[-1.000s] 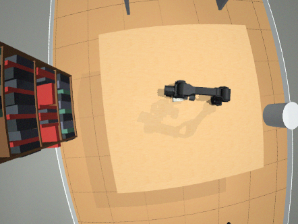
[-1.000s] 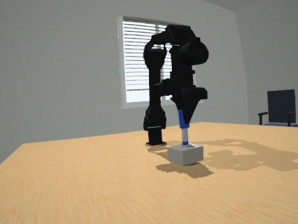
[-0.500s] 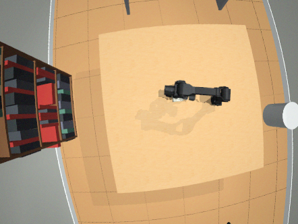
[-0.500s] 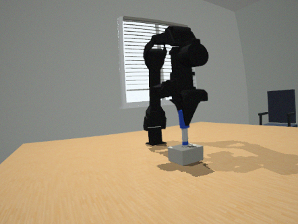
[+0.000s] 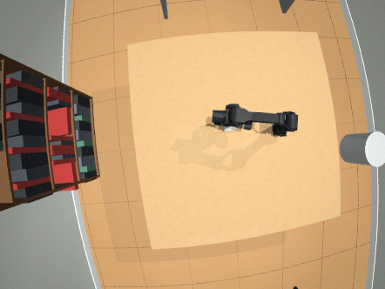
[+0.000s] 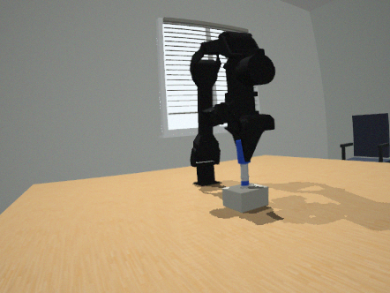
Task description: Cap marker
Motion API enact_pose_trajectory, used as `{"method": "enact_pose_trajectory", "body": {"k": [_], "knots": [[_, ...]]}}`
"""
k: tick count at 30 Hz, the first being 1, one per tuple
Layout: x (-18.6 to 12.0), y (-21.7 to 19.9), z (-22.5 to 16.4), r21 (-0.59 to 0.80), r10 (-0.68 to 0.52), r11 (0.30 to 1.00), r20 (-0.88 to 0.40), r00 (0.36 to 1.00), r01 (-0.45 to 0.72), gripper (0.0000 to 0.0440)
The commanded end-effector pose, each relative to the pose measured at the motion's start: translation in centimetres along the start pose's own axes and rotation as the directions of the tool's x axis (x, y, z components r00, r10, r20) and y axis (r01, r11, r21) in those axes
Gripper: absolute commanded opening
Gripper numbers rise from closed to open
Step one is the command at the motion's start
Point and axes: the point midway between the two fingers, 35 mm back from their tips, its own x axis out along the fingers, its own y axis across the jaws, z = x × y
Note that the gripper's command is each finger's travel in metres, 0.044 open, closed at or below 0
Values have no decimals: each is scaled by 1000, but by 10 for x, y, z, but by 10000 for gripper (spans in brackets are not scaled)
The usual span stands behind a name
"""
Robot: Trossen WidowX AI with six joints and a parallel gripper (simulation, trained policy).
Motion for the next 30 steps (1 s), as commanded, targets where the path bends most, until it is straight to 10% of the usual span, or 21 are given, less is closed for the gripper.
{"method": "enact_pose_trajectory", "body": {"k": [1,30], "knots": [[20,-1,1,-5,-57,998,3,998,57,0],[24,-1,1,-17,-58,998,4,998,58,0]]}}
